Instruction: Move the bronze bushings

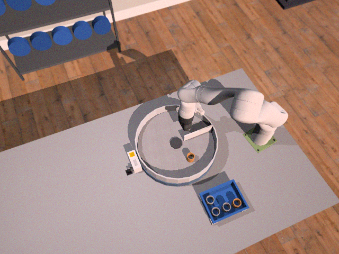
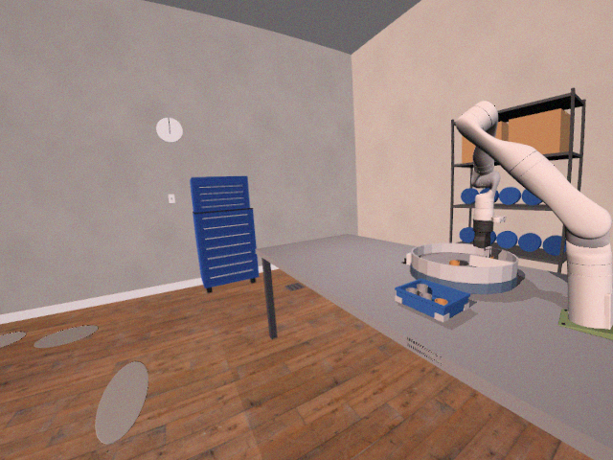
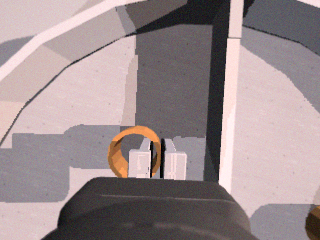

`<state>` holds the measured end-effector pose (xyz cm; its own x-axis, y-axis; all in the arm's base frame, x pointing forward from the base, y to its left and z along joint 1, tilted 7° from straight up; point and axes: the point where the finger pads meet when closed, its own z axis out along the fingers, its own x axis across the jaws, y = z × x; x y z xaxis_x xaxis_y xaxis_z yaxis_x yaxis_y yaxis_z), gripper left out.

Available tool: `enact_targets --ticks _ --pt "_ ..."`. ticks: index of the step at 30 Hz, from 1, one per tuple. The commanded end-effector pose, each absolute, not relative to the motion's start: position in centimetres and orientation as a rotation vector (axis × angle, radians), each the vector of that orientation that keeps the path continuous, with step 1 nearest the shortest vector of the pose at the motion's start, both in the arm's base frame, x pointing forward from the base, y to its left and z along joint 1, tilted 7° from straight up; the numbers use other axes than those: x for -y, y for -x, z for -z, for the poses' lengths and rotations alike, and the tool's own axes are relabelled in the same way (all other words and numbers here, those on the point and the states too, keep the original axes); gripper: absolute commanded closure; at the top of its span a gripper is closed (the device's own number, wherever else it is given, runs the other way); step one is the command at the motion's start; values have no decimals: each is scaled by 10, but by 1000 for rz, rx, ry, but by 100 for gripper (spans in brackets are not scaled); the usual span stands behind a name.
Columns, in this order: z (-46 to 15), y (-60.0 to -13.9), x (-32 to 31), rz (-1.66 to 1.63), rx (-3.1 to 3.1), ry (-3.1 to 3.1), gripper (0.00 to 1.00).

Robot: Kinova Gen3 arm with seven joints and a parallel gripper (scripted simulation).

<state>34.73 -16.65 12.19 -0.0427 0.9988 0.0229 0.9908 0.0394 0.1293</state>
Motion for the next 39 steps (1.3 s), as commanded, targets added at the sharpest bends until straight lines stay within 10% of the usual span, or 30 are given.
enact_targets --ticks 1,21,22,39 --pt "-121 -348 167 -169 -2210 -2118 100" --pt "-121 -348 167 -169 -2210 -2118 100" --pt "-121 -348 167 -169 -2210 -2118 63" --pt "-121 -348 167 -169 -2210 -2118 63"
